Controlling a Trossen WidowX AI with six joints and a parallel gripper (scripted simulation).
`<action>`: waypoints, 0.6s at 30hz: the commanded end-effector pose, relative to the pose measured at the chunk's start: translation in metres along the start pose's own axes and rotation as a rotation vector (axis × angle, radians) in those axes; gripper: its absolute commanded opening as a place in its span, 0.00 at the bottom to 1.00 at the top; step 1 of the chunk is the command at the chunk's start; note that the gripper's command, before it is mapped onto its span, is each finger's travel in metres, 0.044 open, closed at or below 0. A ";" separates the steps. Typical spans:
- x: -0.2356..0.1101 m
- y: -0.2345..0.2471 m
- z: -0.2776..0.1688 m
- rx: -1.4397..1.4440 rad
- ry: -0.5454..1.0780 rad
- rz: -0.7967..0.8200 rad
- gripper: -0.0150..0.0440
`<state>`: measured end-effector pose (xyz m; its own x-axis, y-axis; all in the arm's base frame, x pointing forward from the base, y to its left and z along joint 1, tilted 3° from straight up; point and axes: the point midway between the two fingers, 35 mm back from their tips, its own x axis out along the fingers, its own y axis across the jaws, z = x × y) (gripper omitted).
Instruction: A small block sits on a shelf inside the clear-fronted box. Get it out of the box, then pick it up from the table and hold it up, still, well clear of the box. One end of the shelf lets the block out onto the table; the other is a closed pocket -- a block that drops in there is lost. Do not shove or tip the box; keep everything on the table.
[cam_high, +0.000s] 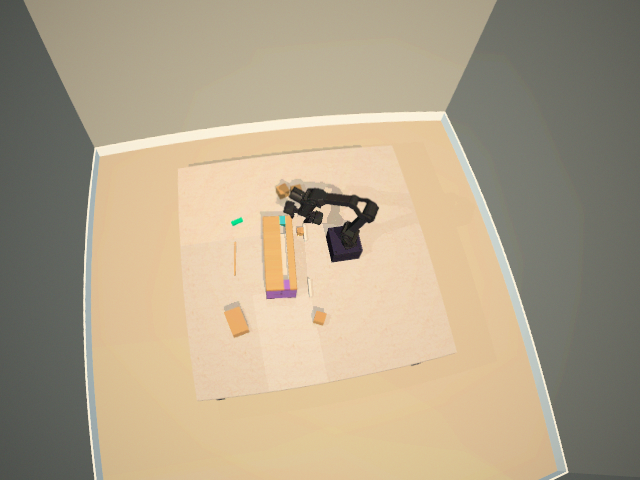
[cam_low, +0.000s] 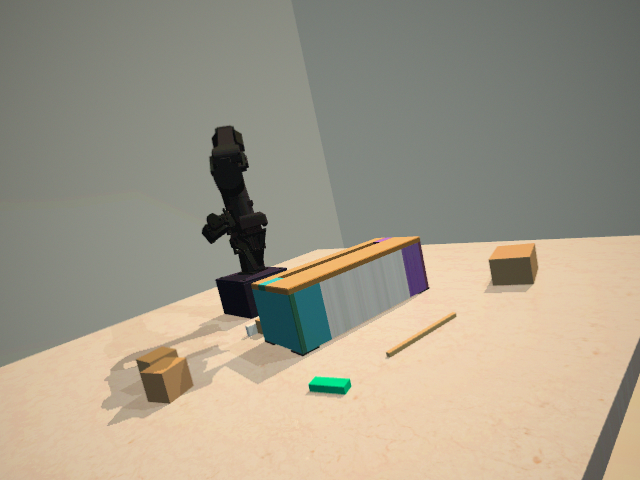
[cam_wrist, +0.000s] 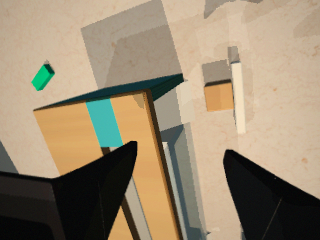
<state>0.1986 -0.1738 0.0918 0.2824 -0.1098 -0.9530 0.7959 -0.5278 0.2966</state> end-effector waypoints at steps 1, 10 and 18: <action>-0.010 -0.004 0.008 0.938 0.115 0.063 0.74; -0.012 -0.006 0.011 1.304 0.161 0.053 0.74; -0.012 -0.006 0.011 1.304 0.161 0.053 0.74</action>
<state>0.1883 -0.1776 0.0963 0.3822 -0.0936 -0.9193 0.0051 -0.9946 0.1034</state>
